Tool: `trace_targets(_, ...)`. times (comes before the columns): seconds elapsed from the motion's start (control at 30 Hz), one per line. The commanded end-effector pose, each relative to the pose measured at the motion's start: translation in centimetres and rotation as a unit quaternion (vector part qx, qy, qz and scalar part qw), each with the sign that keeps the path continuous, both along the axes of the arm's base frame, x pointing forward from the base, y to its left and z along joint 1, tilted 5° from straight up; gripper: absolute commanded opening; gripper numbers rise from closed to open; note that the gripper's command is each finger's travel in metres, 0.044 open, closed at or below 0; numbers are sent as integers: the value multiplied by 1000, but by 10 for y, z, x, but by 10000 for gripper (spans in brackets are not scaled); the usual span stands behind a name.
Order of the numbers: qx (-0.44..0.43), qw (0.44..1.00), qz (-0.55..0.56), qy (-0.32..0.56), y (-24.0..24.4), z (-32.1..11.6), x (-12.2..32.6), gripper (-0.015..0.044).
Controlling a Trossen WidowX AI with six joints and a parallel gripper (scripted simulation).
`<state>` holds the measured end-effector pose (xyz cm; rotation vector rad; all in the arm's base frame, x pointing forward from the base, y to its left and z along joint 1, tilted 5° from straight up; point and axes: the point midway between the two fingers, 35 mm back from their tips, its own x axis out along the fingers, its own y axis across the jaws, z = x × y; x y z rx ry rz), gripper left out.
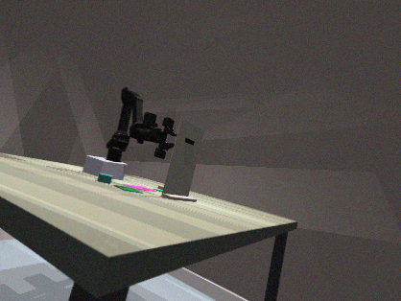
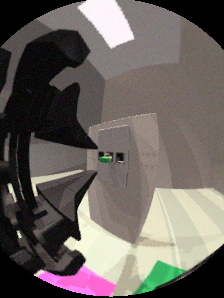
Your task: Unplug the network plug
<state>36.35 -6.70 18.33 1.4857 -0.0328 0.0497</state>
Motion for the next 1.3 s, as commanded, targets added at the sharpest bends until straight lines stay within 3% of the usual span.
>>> trace_targets(0.0, 2, 1000, -1, -3, -2, 2, 7, 156)
trace_targets(0.57, 2, 1000, -1, -4, -8, 3, 30, 156)
trace_targets(1.27, 2, 1000, -1, -4, -8, 3, 30, 16)
